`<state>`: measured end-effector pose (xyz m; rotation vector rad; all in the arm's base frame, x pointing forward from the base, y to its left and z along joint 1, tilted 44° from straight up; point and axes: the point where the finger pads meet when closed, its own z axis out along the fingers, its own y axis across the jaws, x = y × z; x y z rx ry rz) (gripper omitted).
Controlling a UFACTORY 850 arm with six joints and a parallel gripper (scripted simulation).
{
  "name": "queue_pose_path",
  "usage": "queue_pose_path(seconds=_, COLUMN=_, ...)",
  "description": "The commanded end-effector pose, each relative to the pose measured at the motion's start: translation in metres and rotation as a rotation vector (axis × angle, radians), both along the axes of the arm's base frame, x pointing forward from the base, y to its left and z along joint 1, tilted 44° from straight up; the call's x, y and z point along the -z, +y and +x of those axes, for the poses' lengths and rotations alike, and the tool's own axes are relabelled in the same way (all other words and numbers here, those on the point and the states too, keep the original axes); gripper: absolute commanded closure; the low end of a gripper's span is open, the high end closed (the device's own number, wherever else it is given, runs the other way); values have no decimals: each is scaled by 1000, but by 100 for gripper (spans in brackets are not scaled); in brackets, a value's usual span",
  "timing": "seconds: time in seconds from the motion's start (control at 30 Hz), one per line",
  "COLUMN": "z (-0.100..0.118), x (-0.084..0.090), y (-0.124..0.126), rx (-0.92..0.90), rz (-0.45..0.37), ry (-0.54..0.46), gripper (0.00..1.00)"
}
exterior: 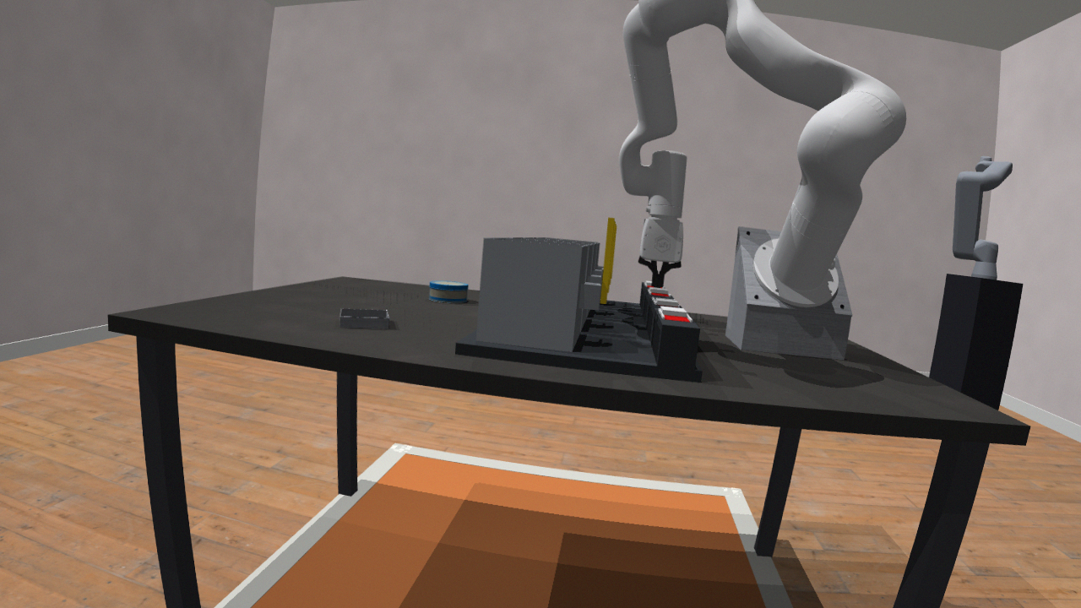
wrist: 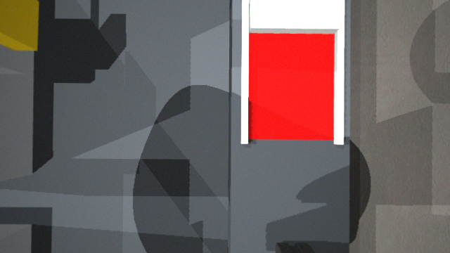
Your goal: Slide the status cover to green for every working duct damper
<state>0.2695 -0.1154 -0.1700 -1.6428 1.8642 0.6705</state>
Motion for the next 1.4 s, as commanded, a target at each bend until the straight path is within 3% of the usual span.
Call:
queue_pose_path(seconds=0.0, z=1, x=0, y=-1, rx=1, rz=-2, ry=-1, gripper=100)
queue_pose_path(seconds=1.37, z=1, x=-5, y=4, rx=1, rz=-1, ry=-1, gripper=100)
